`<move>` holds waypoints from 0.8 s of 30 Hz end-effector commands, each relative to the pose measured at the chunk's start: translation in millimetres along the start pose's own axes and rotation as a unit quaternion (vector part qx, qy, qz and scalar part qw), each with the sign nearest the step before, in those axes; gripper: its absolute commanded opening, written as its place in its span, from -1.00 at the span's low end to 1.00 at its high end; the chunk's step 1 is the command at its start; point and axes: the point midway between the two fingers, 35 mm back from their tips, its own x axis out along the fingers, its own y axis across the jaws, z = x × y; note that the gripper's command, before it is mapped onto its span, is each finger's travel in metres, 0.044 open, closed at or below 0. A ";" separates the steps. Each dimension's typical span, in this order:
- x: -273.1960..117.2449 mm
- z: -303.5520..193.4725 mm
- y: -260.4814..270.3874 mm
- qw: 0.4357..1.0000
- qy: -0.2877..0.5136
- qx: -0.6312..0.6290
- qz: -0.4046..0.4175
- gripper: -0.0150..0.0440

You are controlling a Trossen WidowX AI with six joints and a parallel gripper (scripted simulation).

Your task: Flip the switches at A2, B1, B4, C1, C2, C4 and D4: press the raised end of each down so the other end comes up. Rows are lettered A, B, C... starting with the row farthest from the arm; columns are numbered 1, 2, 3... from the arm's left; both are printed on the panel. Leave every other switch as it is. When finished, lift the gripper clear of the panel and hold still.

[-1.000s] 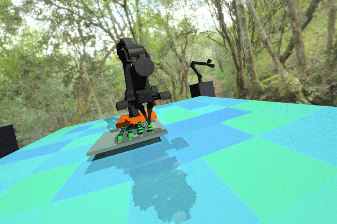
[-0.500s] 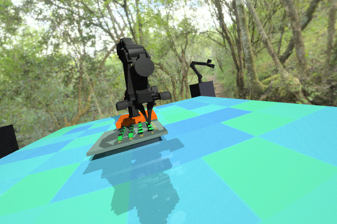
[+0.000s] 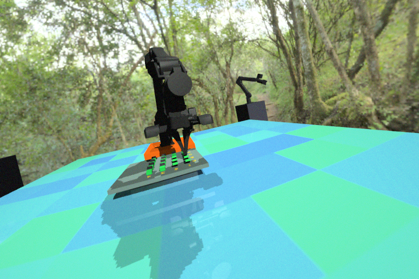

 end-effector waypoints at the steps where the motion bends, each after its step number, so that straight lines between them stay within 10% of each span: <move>1: 3.4 -1.8 0.1 1.000 0.005 0.003 0.000 -0.49; 24: 6.5 -1.8 0.1 1.000 0.005 0.003 0.000 -0.49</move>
